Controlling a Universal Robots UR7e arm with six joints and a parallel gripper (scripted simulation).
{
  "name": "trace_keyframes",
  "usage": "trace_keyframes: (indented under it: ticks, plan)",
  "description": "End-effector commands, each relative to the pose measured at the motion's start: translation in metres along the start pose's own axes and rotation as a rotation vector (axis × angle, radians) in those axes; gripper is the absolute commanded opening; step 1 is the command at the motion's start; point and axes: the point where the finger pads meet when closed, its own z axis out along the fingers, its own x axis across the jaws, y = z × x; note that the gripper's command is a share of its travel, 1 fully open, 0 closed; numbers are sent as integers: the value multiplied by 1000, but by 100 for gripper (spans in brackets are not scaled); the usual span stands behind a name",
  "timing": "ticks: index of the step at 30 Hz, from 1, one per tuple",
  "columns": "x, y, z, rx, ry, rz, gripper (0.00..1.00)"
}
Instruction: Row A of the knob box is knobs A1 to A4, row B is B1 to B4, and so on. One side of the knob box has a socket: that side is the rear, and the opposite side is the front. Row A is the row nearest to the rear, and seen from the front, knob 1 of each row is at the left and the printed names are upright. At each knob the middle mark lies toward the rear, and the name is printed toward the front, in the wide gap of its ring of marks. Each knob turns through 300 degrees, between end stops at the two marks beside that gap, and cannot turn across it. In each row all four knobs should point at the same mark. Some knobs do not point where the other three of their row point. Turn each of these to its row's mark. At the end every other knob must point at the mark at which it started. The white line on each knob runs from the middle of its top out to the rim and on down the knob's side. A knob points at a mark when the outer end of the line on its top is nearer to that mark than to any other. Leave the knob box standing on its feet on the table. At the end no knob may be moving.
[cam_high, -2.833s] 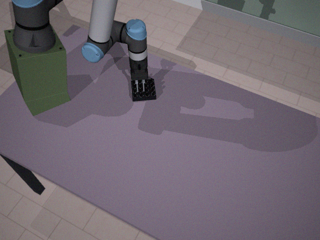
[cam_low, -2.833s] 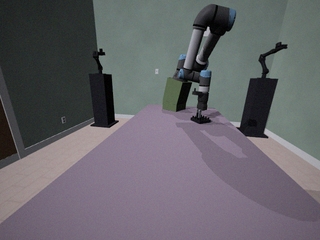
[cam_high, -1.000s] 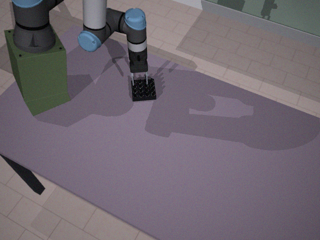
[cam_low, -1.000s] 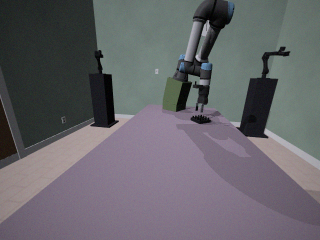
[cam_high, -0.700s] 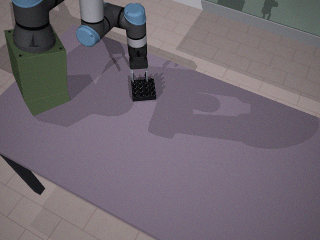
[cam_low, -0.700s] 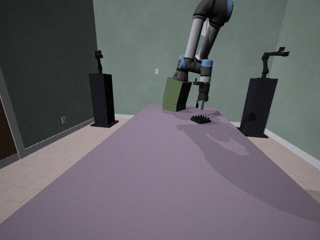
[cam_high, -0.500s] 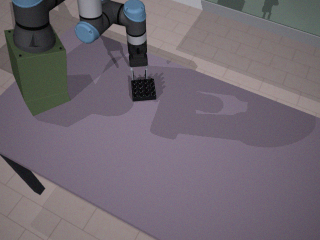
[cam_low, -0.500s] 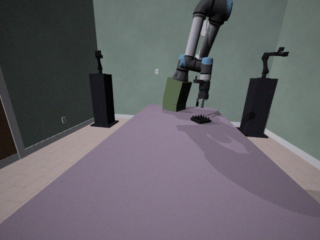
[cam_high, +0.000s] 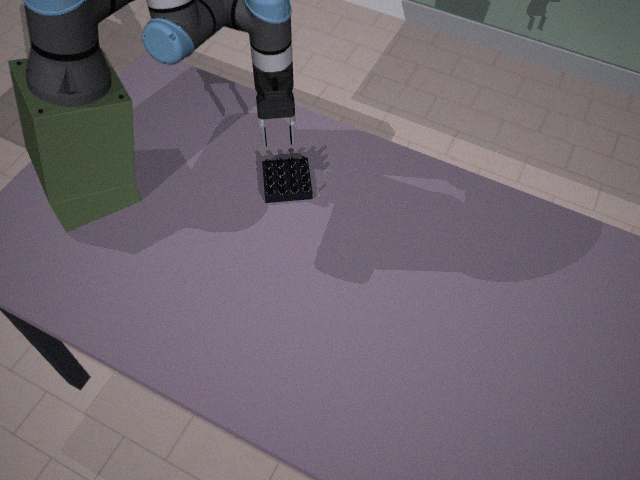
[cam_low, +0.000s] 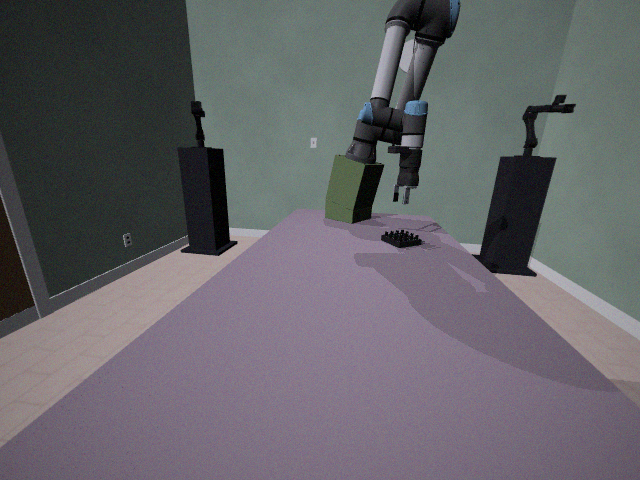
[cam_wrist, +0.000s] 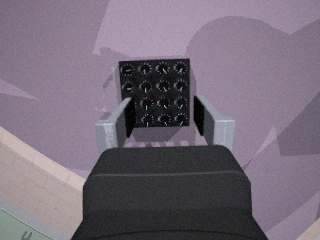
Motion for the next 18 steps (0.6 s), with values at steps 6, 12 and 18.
trace_keyframes:
  ticks: [6, 12, 18]
  plan:
    - [0, 0, -20, 0, 0, 0, 100]
    - [0, 0, -25, 0, 0, 0, 100]
    - [0, 0, -27, 0, 0, 0, 100]
